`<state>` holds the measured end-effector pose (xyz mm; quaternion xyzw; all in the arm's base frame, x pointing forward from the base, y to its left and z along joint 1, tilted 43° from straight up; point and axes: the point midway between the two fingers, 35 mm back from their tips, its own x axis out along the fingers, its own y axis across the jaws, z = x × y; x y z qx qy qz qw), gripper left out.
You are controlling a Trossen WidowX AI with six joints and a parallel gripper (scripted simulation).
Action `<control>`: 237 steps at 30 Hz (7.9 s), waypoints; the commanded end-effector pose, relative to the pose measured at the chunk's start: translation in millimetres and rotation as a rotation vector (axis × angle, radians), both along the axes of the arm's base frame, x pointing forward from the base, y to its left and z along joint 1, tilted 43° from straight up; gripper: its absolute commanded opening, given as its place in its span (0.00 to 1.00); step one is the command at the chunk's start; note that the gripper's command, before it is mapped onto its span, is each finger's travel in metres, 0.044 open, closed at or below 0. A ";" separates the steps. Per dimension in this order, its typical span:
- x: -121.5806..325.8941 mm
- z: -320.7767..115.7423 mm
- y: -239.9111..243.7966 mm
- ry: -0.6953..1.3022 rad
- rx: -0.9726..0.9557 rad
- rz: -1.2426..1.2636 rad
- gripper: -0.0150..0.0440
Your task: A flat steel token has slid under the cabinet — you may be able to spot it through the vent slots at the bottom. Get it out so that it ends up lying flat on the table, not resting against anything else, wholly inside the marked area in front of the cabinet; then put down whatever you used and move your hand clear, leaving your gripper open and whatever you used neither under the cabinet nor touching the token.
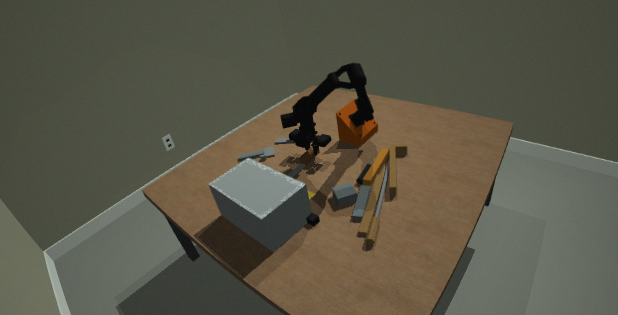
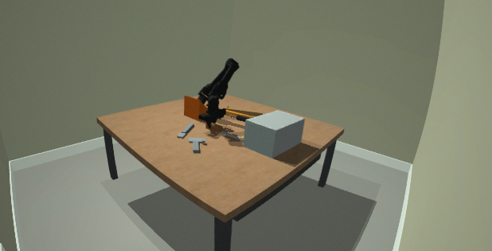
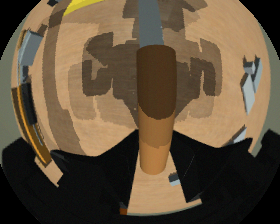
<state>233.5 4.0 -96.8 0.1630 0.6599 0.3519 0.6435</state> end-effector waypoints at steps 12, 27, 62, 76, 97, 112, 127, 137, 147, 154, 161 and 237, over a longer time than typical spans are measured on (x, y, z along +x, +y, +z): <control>-2.6 -6.7 -10.3 0.000 0.003 0.005 0.34; -2.4 -6.6 -10.4 -0.004 -0.001 0.006 0.71; 0.0 -7.5 -9.1 -0.007 -0.001 0.008 0.25; 18.9 -6.3 -4.3 -0.008 -0.001 0.008 0.25; 46.3 -4.3 2.6 -0.009 0.000 0.008 0.25; 64.6 -3.0 7.2 -0.010 0.001 0.008 0.25; 81.9 -1.7 11.5 -0.011 0.001 0.008 0.25; 92.9 -0.8 14.3 -0.011 0.001 0.008 0.25; 103.7 0.1 17.0 -0.012 0.002 0.008 0.25; 110.9 0.7 18.9 -0.012 0.002 0.008 0.25; 118.0 1.3 20.7 -0.012 0.002 0.008 0.25; 173.7 15.5 46.6 -0.015 0.004 0.008 0.25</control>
